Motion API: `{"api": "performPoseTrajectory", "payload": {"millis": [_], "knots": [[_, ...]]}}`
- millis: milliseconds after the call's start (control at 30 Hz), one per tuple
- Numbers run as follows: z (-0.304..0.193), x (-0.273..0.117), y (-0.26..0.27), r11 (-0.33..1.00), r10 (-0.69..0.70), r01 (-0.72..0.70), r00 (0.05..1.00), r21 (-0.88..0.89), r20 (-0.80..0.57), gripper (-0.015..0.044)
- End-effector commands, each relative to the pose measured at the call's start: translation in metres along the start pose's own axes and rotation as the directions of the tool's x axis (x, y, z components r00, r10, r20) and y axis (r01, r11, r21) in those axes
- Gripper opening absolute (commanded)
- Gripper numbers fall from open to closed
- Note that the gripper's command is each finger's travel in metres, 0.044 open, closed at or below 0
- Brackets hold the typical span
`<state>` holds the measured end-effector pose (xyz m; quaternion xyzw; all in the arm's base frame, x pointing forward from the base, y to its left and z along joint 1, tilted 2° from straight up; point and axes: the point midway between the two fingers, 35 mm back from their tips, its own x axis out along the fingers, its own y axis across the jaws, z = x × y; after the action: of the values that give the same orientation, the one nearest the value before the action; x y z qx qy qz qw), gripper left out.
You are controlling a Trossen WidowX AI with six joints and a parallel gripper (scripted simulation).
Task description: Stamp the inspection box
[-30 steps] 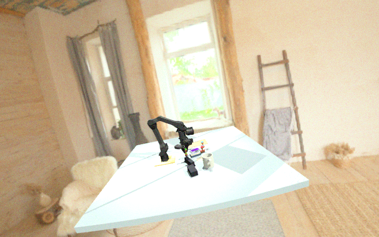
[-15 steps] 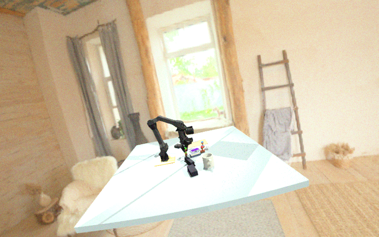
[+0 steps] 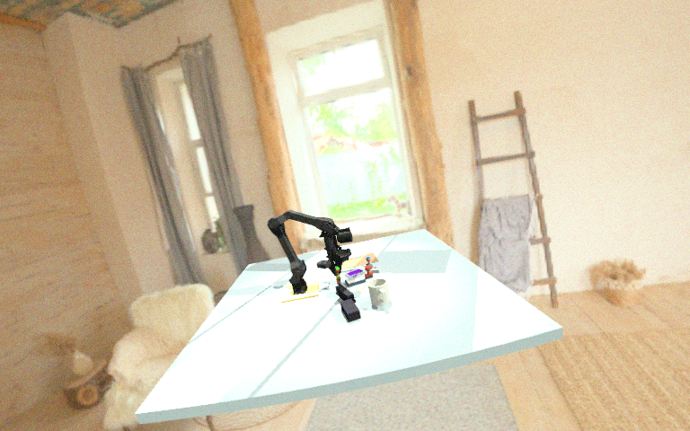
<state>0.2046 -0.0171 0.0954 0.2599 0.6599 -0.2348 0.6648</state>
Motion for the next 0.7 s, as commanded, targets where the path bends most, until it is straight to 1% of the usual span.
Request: {"api": "performPoseTrajectory", "payload": {"millis": [0,667], "knots": [[0.0003,-0.0026,0.0002,1.000,0.001,-0.001,1.000,-0.005,0.001,0.0000],[-0.0005,-0.0125,-0.0004,1.000,0.001,-0.001,1.000,-0.005,0.002,0.0000]]}}
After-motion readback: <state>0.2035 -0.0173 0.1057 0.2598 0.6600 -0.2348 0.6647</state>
